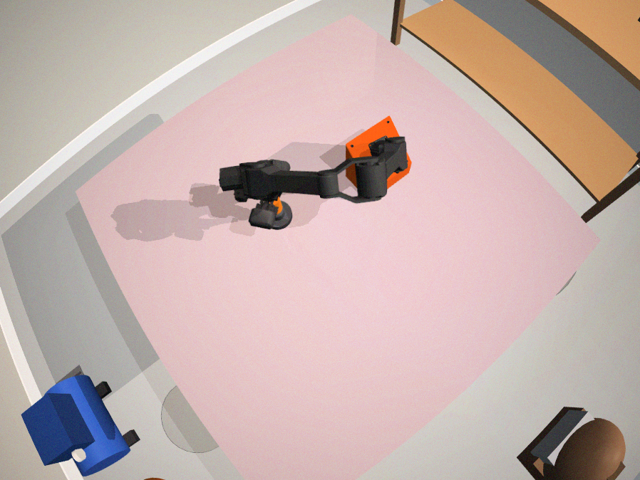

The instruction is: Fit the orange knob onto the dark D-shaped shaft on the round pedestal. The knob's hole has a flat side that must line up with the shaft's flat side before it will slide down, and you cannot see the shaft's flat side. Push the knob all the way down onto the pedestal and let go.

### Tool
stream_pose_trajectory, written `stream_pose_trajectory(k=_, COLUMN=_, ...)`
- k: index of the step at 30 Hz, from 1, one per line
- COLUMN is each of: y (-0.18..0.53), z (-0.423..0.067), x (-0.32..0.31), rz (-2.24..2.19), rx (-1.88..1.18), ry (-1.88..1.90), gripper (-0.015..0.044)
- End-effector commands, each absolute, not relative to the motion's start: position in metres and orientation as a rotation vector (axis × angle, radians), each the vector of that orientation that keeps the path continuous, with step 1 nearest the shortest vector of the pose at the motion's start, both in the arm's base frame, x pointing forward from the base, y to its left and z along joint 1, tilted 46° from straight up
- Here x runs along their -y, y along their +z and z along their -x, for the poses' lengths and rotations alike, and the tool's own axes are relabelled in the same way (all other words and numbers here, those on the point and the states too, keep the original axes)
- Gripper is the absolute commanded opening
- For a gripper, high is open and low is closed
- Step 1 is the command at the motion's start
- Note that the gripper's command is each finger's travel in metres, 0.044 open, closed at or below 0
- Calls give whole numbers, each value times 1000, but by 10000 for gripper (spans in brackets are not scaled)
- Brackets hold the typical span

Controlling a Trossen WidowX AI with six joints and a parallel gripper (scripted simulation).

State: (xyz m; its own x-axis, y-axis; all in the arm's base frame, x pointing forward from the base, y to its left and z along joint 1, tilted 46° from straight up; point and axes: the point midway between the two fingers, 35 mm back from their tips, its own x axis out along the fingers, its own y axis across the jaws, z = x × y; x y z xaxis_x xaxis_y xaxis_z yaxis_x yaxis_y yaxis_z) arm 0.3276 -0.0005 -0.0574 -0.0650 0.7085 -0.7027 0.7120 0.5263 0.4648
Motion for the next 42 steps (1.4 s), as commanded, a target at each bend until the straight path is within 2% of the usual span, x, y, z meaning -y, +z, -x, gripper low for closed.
stream_pose_trajectory(k=1, y=-59, z=-328, x=0, rz=-1195, rx=-1781, ry=-12, gripper=0)
stream_pose_trajectory(k=14, y=-56, z=-327, x=3, rz=-1201, rx=-1783, ry=-20, gripper=0)
stream_pose_trajectory(k=22, y=-55, z=-328, x=1, rz=-1342, rx=-1813, ry=-203, gripper=0)
stream_pose_trajectory(k=42, y=-59, z=-327, x=1, rz=-1342, rx=-1813, ry=-203, gripper=0)
